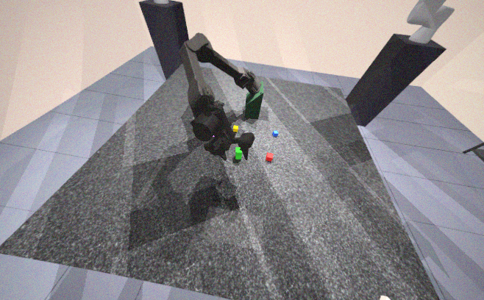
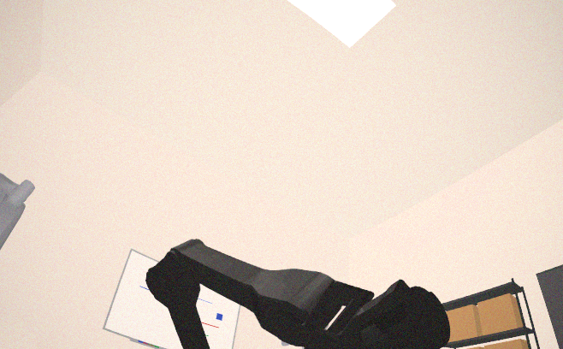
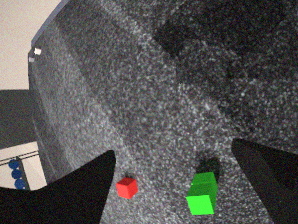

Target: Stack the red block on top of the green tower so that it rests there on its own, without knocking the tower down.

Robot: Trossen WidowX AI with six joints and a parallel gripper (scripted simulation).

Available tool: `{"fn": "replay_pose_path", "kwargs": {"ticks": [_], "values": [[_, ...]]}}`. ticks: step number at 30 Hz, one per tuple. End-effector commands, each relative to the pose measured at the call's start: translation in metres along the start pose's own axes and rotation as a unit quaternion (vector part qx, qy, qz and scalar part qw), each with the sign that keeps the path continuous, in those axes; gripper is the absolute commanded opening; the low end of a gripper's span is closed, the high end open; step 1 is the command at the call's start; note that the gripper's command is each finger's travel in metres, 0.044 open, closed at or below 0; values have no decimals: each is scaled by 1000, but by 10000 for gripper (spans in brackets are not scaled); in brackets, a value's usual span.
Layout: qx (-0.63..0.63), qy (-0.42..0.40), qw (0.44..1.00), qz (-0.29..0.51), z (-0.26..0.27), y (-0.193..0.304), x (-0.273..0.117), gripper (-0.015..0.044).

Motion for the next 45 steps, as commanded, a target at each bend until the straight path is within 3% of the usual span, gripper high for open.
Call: {"fn": "replay_pose_path", "kwargs": {"ticks": [1,11,20,27,34,45], "values": [[0,17,999,52,39,12,17,440],[-12,94,986,138,117,51,43,440],[-50,186,968,163,173,82,60,440],[-51,188,967,163,173,81,62,440],[-51,189,967,163,159,91,97,440],[-51,189,967,163,154,95,106,440]]}}
Point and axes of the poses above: the point midway between the two fingers, 35 mm back from their tips, its own x axis out along the fingers, its own z axis across the jaws, y = z × x, the point moved 4 cm from there along -x, back along the fingers, and after that the axes turned 15 degrees about -x, right-handed, at the moved point
